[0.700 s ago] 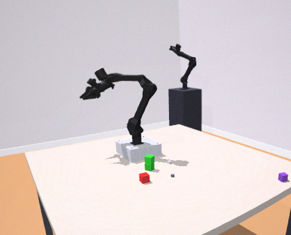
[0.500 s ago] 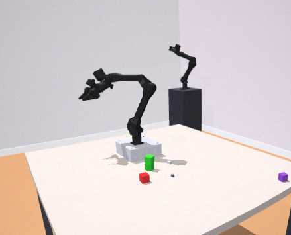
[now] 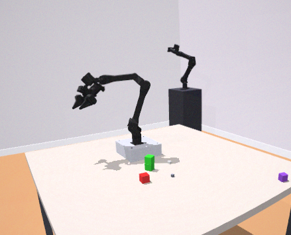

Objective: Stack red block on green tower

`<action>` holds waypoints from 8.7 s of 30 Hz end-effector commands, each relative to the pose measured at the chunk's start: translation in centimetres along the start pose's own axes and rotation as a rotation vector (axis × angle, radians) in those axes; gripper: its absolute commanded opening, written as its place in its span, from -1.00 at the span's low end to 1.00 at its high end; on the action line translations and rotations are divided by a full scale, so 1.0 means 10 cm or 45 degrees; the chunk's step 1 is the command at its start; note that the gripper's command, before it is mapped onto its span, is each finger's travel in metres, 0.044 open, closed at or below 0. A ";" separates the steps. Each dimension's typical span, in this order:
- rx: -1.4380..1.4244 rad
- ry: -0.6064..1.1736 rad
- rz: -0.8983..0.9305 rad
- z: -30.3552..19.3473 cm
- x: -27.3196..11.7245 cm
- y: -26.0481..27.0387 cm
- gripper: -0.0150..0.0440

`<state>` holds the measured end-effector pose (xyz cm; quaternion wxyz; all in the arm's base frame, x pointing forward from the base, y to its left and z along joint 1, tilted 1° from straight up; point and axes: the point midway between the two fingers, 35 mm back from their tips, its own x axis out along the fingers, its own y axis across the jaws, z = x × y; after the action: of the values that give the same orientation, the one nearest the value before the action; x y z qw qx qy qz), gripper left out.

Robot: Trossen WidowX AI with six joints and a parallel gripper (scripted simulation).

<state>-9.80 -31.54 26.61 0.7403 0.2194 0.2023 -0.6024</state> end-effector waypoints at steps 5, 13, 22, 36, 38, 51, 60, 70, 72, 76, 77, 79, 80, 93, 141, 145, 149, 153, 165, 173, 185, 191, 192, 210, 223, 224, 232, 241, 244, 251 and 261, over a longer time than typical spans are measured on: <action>-0.108 0.144 0.146 -0.01 0.40 0.45 1.00; -0.221 0.275 0.274 -0.08 0.71 0.92 1.00; -0.362 0.450 0.418 -0.23 1.02 1.55 1.00; -0.645 0.645 0.612 -0.60 1.23 2.57 1.00; -0.687 0.670 0.634 -0.67 1.24 2.71 1.00; -1.002 0.896 0.727 -1.28 1.20 3.63 1.00; -1.254 1.027 0.745 -1.81 1.02 4.18 1.00; -1.526 1.112 0.735 -2.35 0.74 4.56 1.00; -1.529 1.113 0.735 -2.37 0.70 4.53 1.00; -1.531 1.114 0.734 -2.36 0.67 4.52 1.00; -1.531 1.114 0.734 -2.38 0.68 4.52 1.00; -1.531 1.114 0.734 -2.45 0.74 4.53 1.00; -1.531 1.114 0.734 -2.51 0.78 4.53 1.00; -1.531 1.114 0.734 -2.83 1.01 4.50 1.00; -1.531 1.114 0.734 -3.22 1.27 4.47 1.00; -1.531 1.114 0.734 -3.21 1.26 4.47 0.73; -1.531 1.114 0.734 -3.21 1.26 4.47 0.38; -1.531 1.114 0.734 -3.21 1.26 4.47 0.02; -1.531 1.114 0.735 -3.00 1.12 4.50 -0.49; -1.531 1.114 0.735 -2.68 0.91 4.53 -0.49; -1.531 1.113 0.734 -2.26 0.62 4.56 -0.49; -1.531 1.113 0.734 -2.24 0.61 4.56 -0.49; -1.530 1.119 0.738 -2.28 0.62 4.56 -0.49; -1.531 1.119 0.735 -2.44 0.13 4.24 -0.49; -1.532 1.125 0.735 -2.67 -0.21 3.87 -0.49; -1.532 1.125 0.735 -2.69 -0.23 3.84 -0.49; -1.532 1.128 0.735 -2.85 -0.40 3.61 -0.49; -1.532 1.129 0.735 -2.94 -0.36 3.60 -0.49; -1.532 1.129 0.735 -2.98 -0.33 3.60 -0.49; -1.532 1.129 0.735 -3.19 -0.20 3.61 -0.49; -1.532 1.129 0.735 -3.19 -0.20 3.61 -0.49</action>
<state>24.27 -5.44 4.73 0.7116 0.0439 0.7005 -0.0302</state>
